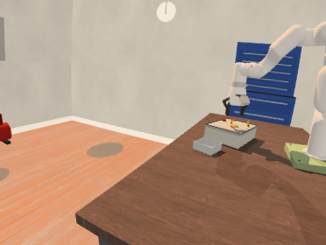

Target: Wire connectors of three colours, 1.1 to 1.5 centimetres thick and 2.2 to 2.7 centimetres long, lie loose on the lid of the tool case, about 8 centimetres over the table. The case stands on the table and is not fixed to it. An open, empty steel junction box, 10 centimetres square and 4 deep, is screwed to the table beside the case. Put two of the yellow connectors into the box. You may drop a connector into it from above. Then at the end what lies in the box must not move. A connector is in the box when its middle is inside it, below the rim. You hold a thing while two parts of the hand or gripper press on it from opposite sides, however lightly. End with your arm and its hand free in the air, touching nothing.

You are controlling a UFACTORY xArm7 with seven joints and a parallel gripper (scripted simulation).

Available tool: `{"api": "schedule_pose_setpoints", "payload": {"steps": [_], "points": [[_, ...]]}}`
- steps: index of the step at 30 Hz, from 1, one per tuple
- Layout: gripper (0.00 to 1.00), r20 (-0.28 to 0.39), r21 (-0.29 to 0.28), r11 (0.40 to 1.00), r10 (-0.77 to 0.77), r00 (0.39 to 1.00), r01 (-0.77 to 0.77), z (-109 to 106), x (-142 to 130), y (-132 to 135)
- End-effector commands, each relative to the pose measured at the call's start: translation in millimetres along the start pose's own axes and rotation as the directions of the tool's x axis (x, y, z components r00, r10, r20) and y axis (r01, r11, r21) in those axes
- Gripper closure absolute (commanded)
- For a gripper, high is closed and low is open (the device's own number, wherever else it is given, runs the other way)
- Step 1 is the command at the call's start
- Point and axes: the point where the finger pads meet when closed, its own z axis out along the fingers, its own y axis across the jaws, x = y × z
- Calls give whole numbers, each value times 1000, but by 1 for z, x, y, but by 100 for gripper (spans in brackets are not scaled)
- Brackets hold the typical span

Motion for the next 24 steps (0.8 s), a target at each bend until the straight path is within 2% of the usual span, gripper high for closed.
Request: {"api": "schedule_pose_setpoints", "payload": {"steps": [1,9,13,18,20,21,22,24], "points": [[0,3,-3,1000,0,1000,0,-2,-1,1],[0,3,-3,999,32,999,-32,-6,-3,1],[0,2,-4,976,219,976,-219,-31,-11,-2],[0,2,-4,937,350,937,-350,-50,-16,-4],[0,2,-4,937,350,937,-350,-50,-16,-4],[0,1,-4,900,436,900,-435,-63,-19,-6],[0,1,-4,900,436,900,-435,-63,-19,-6],[0,1,-5,860,511,860,-511,-75,-21,-8]]}}
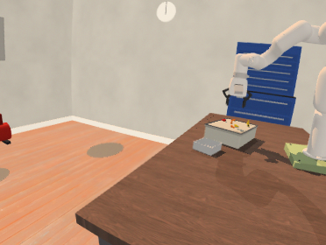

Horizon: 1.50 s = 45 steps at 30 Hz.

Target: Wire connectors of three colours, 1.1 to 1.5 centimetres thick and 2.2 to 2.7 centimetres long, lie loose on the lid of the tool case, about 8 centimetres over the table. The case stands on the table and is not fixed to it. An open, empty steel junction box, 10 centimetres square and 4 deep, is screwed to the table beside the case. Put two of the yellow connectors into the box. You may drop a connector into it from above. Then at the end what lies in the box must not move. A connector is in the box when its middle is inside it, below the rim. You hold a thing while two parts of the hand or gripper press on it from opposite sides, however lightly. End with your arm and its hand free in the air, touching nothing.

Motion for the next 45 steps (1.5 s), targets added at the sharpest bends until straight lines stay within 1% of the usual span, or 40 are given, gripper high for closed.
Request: {"api": "schedule_pose_setpoints", "payload": {"steps": [1,3,4,5,7,8,9,11,13,15,27,28,45], "points": [[0,9,9,986,169,986,-169,-25,-7,0],[0,9,8,968,251,968,-251,-37,-9,-1],[0,9,8,967,255,967,-255,-38,-9,-1],[0,10,7,951,310,951,-310,-46,-11,-3],[0,10,7,943,331,943,-331,-49,-11,-3],[0,11,6,919,394,919,-394,-59,-13,-5],[0,11,6,919,394,919,-394,-59,-13,-5],[0,12,5,881,474,881,-474,-72,-15,-7],[0,12,5,881,474,881,-474,-72,-15,-7],[0,12,5,866,500,866,-500,-76,-15,-8],[0,12,5,865,502,865,-502,-77,-15,-8],[100,12,5,865,502,865,-502,-77,-15,-8],[100,12,5,865,502,865,-502,-77,-15,-8]]}}
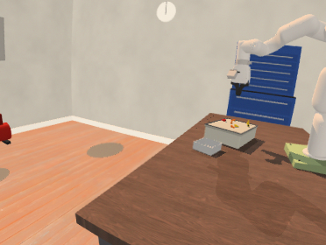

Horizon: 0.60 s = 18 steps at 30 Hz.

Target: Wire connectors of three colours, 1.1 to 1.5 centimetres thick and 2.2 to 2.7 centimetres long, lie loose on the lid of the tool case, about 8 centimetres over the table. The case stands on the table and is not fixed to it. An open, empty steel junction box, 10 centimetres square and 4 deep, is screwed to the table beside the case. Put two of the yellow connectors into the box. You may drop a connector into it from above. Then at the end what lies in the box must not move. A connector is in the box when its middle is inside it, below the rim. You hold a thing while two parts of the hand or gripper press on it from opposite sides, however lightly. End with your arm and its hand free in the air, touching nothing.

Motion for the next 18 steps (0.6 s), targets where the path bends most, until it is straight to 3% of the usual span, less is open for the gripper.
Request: {"api": "schedule_pose_setpoints", "payload": {"steps": [1,16,17,18], "points": [[100,0,-5,1000,0,1000,0,-2,0,1],[100,0,-5,1000,0,1000,0,-2,0,1],[71,0,-5,1000,-1,1000,1,-1,-1,1],[71,0,-5,1000,-1,1000,1,-1,-1,1]]}}
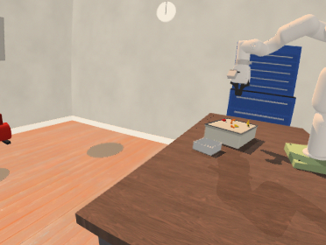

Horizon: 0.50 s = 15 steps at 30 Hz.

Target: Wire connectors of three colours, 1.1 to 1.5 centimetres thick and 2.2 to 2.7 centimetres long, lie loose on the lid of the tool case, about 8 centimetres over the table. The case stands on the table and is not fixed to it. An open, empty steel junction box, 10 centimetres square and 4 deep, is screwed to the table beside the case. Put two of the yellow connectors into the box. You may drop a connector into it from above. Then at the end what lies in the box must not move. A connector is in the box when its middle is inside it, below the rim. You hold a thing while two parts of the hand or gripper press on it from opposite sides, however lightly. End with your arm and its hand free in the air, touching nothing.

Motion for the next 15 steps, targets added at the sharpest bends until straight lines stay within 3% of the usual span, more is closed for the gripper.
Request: {"api": "schedule_pose_setpoints", "payload": {"steps": [1,3,6,15], "points": [[71,0,-4,1000,-1,1000,1,-1,0,1],[71,-1,-5,1000,-22,1000,22,7,-9,0],[71,-3,-6,993,-115,993,115,43,-45,-8],[71,0,-6,964,-266,964,266,100,-100,-37]]}}
